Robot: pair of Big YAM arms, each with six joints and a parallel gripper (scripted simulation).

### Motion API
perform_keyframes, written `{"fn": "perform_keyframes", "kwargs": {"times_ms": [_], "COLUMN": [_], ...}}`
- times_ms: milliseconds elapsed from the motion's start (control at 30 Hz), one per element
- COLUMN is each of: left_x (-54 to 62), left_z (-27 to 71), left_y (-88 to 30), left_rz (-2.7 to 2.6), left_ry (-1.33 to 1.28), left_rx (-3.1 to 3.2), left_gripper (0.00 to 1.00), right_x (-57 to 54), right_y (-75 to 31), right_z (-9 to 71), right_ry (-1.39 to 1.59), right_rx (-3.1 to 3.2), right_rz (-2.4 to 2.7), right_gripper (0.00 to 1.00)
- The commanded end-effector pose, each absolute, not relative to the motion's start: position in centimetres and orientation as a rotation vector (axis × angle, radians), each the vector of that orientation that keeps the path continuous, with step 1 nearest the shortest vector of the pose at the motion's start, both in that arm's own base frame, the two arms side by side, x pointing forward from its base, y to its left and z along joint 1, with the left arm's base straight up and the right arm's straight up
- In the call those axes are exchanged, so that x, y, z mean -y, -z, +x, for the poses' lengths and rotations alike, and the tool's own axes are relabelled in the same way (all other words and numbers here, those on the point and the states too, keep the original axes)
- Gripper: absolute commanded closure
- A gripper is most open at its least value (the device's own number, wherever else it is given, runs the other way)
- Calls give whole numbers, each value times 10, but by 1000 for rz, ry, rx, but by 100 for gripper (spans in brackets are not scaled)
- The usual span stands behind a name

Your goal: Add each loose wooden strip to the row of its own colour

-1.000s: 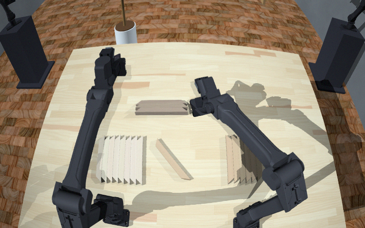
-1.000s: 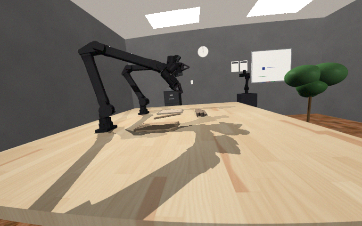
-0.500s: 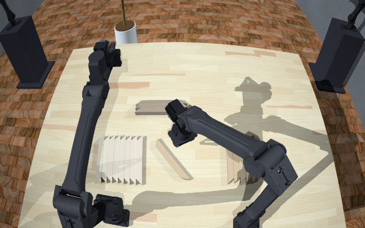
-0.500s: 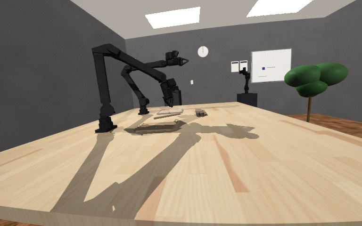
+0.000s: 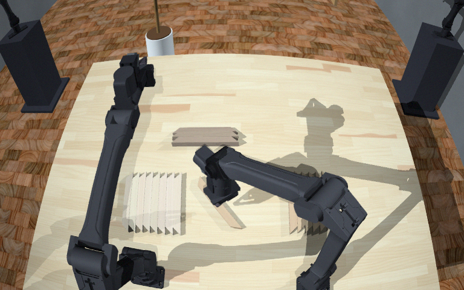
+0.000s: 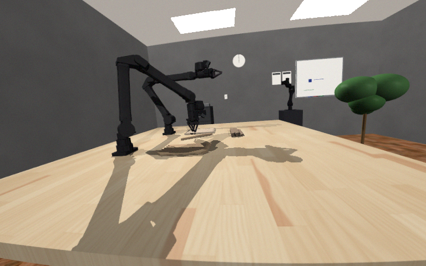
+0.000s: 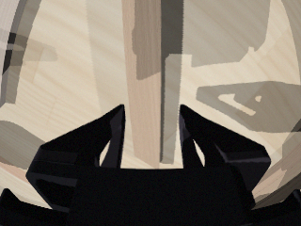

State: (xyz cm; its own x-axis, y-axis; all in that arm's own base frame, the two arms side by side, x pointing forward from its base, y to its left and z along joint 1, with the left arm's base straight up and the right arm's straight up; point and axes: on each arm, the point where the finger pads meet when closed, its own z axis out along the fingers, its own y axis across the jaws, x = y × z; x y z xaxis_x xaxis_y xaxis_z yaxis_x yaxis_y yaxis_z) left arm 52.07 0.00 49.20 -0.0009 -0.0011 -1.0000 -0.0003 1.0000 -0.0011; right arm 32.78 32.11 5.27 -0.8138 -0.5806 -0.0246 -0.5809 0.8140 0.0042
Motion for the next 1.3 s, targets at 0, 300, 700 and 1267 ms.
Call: {"fn": "perform_keyframes", "kwargs": {"times_ms": [0, 300, 700, 1267], "left_x": [7, 4, 4, 4], "left_z": [514, 524, 524, 524], "left_y": [-501, -484, -487, -508], "left_rz": [3, 8, 12, 12], "left_ry": [13, 0, -5, -6], "left_rx": [-1556, -1593, -1590, -1556], "left_gripper": [99, 99, 99, 99], "right_x": [-335, -327, -336, -327], "right_y": [-71, -44, -82, -33], "right_z": [338, 308, 339, 322], "right_ry": [-37, 18, -53, -7], "right_rx": [-2954, -2992, -2916, -2963], "right_rz": [-927, -1034, -960, -1000], "right_gripper": [58, 58, 58, 58]}}
